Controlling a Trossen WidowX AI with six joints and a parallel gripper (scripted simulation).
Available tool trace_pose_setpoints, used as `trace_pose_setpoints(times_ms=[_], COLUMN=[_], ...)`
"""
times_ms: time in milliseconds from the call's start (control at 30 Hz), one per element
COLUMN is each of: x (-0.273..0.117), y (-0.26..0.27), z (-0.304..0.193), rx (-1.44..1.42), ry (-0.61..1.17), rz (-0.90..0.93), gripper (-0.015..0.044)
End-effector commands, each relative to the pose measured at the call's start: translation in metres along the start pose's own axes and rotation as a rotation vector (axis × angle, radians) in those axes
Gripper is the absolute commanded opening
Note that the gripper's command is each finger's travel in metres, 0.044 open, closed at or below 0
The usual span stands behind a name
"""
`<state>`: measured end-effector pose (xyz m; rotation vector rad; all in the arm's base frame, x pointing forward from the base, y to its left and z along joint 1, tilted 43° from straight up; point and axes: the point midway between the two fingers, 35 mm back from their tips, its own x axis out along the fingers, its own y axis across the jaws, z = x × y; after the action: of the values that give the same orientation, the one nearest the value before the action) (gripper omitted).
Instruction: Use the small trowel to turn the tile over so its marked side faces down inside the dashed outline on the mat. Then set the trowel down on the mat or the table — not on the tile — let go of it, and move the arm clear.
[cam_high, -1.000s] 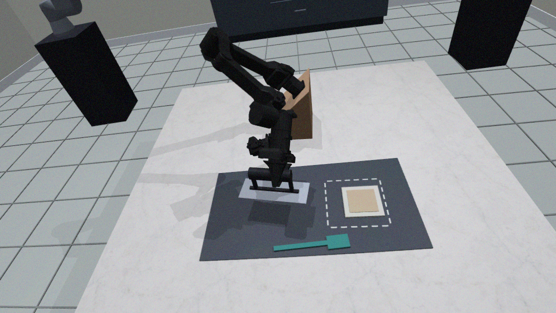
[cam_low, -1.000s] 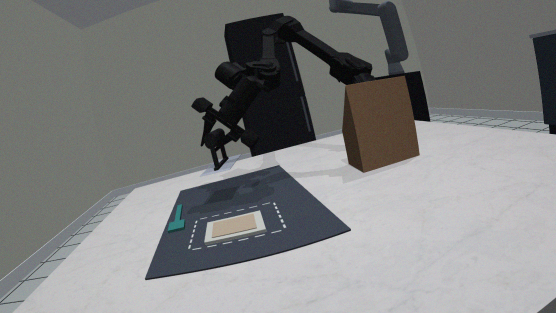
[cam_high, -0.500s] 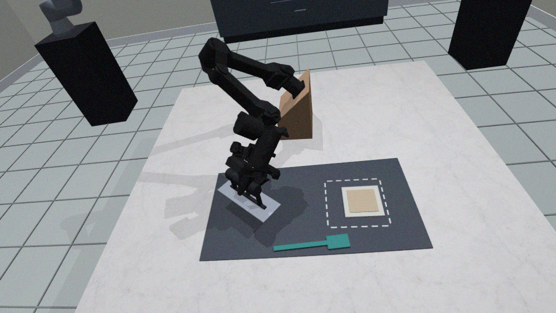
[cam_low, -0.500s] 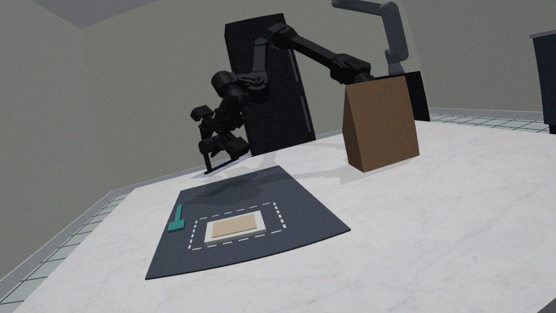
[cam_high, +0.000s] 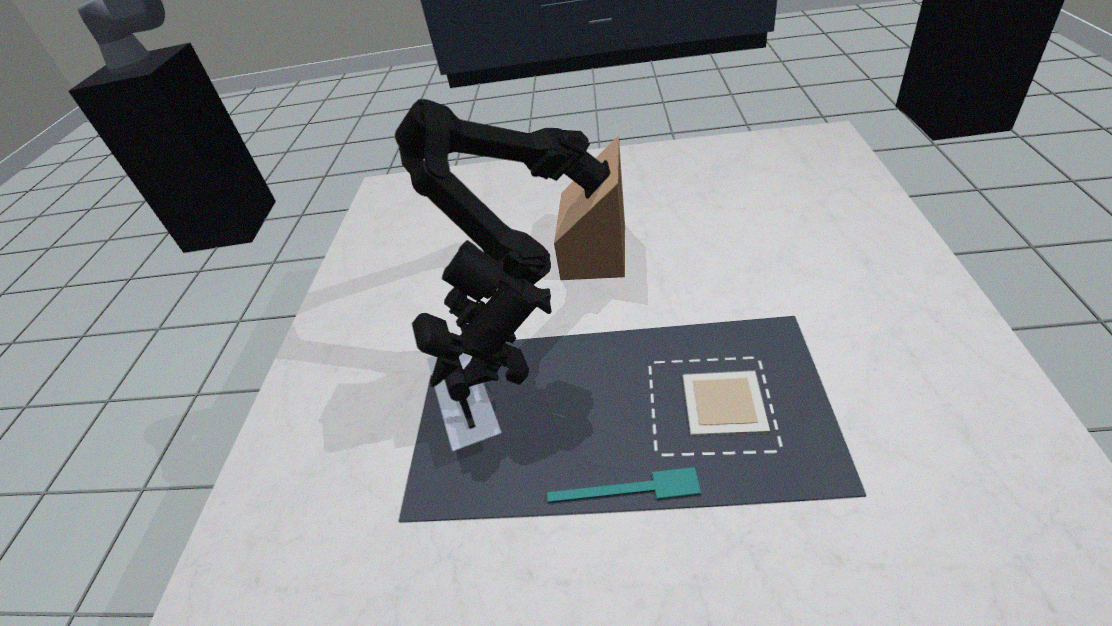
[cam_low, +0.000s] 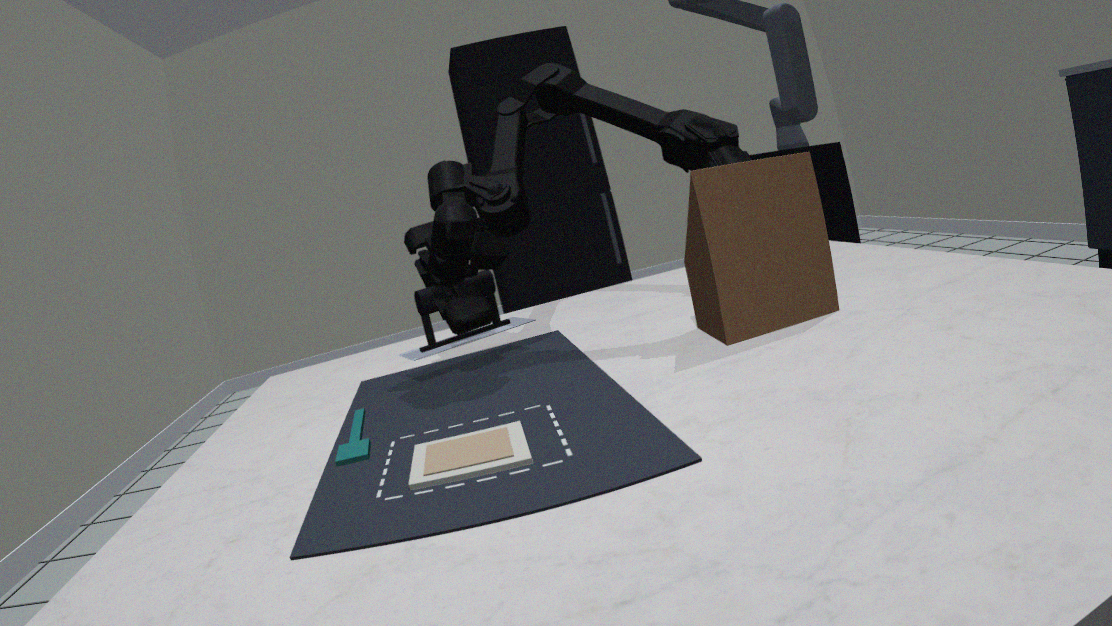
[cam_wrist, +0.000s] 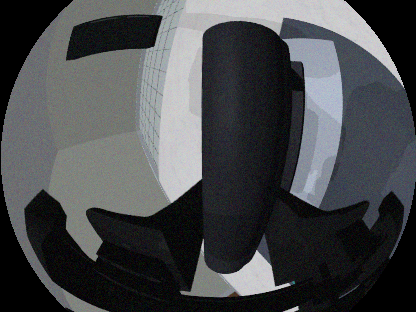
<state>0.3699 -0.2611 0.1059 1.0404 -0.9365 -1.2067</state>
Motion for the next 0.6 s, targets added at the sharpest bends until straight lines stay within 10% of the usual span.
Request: trace_pose_setpoints(times_ms=[0, 567], x=[0.005, 0.016], y=[0.004, -0.009], z=[0.005, 0.004], rx=[0.060, 0.058], ry=[-0.047, -0.047], rz=[0.007, 0.007], gripper=[0.0000, 0.0000])
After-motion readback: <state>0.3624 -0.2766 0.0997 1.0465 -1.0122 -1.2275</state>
